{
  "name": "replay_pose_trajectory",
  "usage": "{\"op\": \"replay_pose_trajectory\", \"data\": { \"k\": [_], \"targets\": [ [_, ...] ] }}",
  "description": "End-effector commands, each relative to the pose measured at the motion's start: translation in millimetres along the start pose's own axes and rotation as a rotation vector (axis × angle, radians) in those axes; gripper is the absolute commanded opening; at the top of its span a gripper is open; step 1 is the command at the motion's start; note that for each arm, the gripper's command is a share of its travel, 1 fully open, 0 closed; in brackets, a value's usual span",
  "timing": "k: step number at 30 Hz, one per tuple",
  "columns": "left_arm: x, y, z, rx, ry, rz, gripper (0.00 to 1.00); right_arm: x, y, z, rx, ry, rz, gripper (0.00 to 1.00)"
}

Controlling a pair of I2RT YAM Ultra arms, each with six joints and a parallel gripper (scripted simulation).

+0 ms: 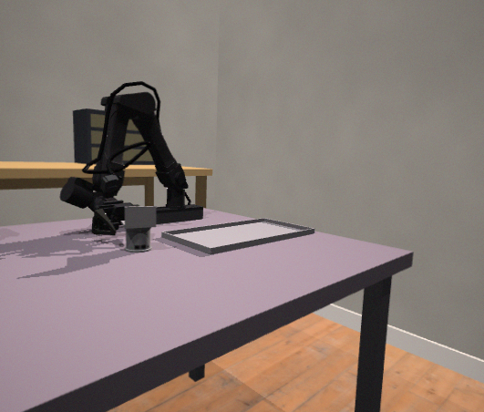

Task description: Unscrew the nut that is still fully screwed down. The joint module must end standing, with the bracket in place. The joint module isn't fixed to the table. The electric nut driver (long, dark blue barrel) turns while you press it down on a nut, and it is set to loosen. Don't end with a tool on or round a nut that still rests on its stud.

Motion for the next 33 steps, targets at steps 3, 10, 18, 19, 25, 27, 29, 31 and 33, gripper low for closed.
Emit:
{"op": "replay_pose_trajectory", "data": {
  "k": [3,10,18,19,25,27,29,31,33],
  "targets": [
    [-1,0,1,-0.008,0.015,-0.002,0.86,2,2,1,-0.006,0.000,0.010,0.65],
    [3,1,-7,-0.014,-0.018,-0.001,0.86,2,2,1,-0.006,0.000,0.010,0.65],
    [1,2,-6,-0.017,-0.016,-0.008,0.86,2,2,1,-0.006,0.000,0.010,0.65],
    [1,2,-6,-0.017,-0.016,-0.008,0.86,2,2,1,-0.006,0.000,0.010,0.65],
    [4,-6,-6,-0.006,-0.011,0.003,0.86,2,2,1,-0.006,0.000,0.010,0.65],
    [3,-8,-7,-0.001,-0.011,-0.002,0.86,2,2,1,-0.006,0.000,0.010,0.65],
    [3,-11,-7,-0.002,-0.011,-0.002,0.86,2,2,1,-0.006,0.000,0.010,0.65],
    [3,-13,-7,-0.002,-0.011,-0.002,0.86,2,2,1,-0.006,0.000,0.010,0.65],
    [3,-16,-7,-0.001,-0.011,-0.003,0.86,2,2,1,-0.006,0.000,0.010,0.65]
  ]
}}
Point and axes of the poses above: on each arm, the point where the finger pads meet when closed, its own y axis back along the fingers, its own x axis across the jaws, z = x × y, the point moved 1 cm from there along y, back along the fingers, and after that the axes turned 10 degrees about -y, right-handed, at the moved point
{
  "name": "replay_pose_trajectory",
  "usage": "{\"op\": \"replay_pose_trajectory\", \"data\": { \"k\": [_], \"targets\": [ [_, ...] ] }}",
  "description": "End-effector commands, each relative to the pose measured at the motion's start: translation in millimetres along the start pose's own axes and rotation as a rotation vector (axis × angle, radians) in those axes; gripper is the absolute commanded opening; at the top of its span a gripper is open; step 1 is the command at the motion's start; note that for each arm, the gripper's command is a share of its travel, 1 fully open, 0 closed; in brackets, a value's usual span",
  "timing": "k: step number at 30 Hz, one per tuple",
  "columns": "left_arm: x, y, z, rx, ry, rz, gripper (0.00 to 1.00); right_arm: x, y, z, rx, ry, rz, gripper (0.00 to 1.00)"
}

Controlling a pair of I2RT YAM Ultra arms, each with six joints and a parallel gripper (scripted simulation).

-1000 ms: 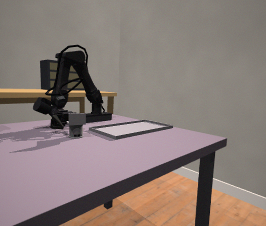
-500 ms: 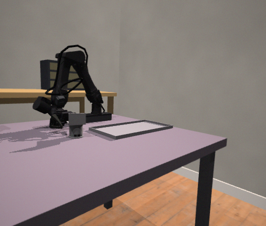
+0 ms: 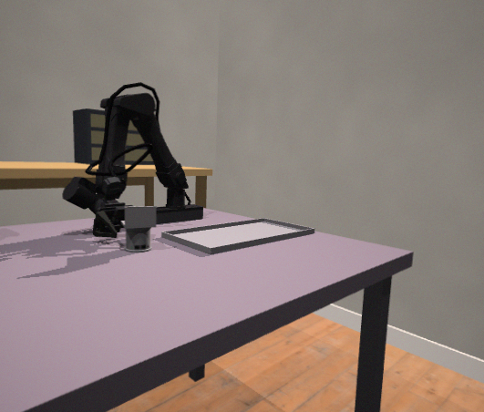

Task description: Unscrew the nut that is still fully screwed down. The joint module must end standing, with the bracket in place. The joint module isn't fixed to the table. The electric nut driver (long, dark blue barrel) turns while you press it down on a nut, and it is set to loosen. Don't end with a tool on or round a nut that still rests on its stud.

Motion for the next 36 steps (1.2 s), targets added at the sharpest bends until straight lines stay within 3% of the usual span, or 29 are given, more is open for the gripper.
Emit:
{"op": "replay_pose_trajectory", "data": {
  "k": [1,36],
  "targets": [
    [5,-7,-5,-0.001,-0.025,0.002,0.86,2,2,1,-0.006,0.000,0.010,0.65],
    [-2,-39,1,-0.008,-0.003,-0.004,0.86,2,2,1,-0.006,0.000,0.010,0.65]
  ]
}}
Point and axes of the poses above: on each arm, the point where the finger pads meet when closed, its own y axis back along the fingers, its own x axis across the jaws, z = x × y, the point moved 1 cm from there along y, back along the fingers, and after that the axes turned 10 degrees about -y, right-handed, at the moved point
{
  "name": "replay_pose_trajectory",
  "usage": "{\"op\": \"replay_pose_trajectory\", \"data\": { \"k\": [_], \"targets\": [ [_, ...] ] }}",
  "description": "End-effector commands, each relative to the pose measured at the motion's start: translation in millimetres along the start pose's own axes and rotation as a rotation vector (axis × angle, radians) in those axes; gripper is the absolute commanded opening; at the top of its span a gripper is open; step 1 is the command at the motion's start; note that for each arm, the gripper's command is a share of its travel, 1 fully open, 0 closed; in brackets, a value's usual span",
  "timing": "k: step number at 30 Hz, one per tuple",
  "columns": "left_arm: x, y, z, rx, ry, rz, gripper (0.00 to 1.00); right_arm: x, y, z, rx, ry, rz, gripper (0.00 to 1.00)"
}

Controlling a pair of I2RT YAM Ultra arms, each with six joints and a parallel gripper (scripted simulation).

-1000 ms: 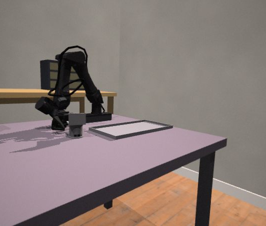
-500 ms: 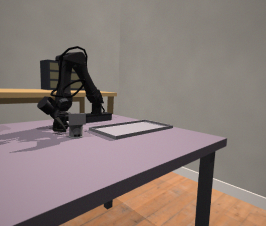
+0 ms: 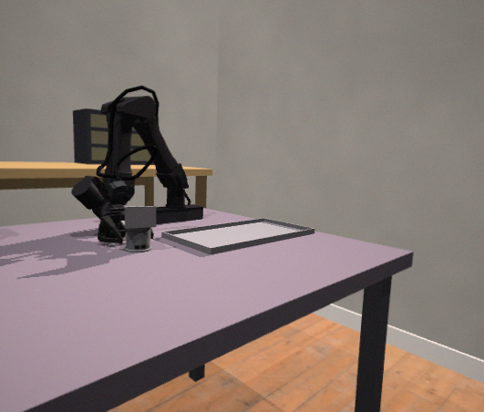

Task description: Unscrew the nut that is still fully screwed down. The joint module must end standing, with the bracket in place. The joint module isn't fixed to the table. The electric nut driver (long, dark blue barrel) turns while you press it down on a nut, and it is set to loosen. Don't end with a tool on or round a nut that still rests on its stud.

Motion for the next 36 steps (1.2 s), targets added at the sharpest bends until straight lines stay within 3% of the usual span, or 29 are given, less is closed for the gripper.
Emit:
{"op": "replay_pose_trajectory", "data": {
  "k": [1,17,36],
  "targets": [
    [-1,-6,0,-0.005,-0.008,-0.002,0.86,2,2,1,-0.006,0.000,0.010,0.65],
    [-7,-22,5,-0.013,0.010,-0.006,0.86,2,2,1,-0.006,0.000,0.010,0.65],
    [-2,-17,5,-0.013,0.000,-0.004,0.86,2,2,1,-0.006,0.000,0.010,0.65]
  ]
}}
Point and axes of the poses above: on each arm, the point where the finger pads meet when closed, its own y axis back along the fingers, its own x axis across the jaws, z = x × y, the point moved 1 cm from there along y, back along the fingers, and after that the axes turned 10 degrees about -y, right-handed, at the moved point
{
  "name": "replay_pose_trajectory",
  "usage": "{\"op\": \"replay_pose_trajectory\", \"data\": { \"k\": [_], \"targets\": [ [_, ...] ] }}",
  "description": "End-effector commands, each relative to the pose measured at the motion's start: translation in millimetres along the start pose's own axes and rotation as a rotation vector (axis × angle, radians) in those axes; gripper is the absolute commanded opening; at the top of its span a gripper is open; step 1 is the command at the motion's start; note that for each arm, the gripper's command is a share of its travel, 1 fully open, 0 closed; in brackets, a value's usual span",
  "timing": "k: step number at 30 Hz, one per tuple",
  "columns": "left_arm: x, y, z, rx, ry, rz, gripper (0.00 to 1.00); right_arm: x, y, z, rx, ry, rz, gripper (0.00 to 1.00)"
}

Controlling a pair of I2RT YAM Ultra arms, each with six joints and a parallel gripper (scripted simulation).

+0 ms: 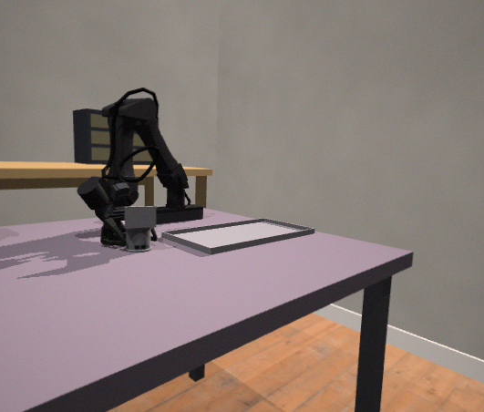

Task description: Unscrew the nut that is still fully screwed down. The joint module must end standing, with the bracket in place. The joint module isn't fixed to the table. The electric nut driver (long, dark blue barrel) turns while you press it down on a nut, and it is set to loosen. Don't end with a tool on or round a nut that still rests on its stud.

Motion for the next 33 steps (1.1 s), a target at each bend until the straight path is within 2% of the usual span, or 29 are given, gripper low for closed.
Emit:
{"op": "replay_pose_trajectory", "data": {
  "k": [1,20,21,33],
  "targets": [
    [-2.1,-0.1,3.7,-0.006,0.001,-0.001,0.86,2.1,2.4,1.4,-0.006,0.000,0.010,0.65],
    [-9.5,-1.4,8.7,-0.011,0.001,-0.010,0.86,2.1,2.4,1.4,-0.006,0.000,0.010,0.65],
    [-4.2,-0.3,5.0,-0.007,-0.001,-0.007,0.74,2.1,2.4,1.4,-0.006,0.000,0.010,0.65],
    [-4.2,-0.3,5.0,-0.007,-0.001,-0.007,0.74,2.1,2.4,1.4,-0.006,0.000,0.010,0.65]
  ]
}}
Point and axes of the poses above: on each arm, the point where the finger pads meet when closed, its own y axis back along the fingers, its own x axis across the jaws, z = x × y, the point moved 1 cm from there along y, back along the fingers, and after that the axes turned 10 degrees about -y, right-handed, at the moved point
